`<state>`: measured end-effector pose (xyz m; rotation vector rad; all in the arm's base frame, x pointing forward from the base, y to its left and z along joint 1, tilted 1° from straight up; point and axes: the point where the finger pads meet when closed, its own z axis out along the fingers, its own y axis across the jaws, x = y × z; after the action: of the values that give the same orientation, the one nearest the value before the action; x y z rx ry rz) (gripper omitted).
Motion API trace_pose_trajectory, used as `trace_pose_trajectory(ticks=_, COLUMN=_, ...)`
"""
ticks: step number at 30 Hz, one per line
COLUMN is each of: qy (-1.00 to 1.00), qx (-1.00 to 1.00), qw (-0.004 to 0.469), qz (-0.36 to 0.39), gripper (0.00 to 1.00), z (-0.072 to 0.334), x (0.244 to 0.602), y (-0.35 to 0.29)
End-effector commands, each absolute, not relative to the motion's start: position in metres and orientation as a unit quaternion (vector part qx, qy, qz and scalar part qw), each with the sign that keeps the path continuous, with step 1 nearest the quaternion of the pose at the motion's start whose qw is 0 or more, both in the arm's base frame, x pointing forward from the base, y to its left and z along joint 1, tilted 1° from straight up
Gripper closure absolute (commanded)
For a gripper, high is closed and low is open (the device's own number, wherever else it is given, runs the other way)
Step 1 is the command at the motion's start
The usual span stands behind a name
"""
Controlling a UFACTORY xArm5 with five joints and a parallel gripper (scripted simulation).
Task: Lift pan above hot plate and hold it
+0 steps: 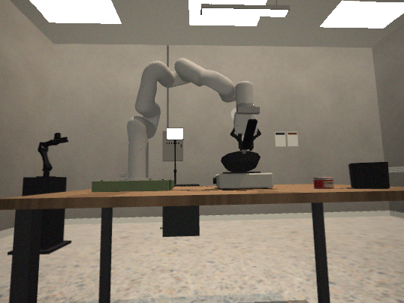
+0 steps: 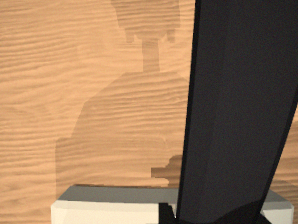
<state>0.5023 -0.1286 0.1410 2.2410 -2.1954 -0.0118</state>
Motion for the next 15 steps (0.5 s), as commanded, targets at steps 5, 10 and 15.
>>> trace_pose_trajectory(ticks=5, qy=-0.7, qx=0.714, qw=0.001, qz=-0.001, gripper=1.0, z=0.155, x=0.503, y=-0.129)
trace_pose_trajectory(ticks=10, qy=-0.7, qx=0.714, qw=0.001, qz=-0.001, gripper=1.0, z=0.164, x=0.503, y=-0.129)
trace_pose_trajectory(ticks=15, qy=-0.7, qx=0.714, qw=0.001, qz=-0.002, gripper=1.0, z=0.174, x=0.504, y=-0.129)
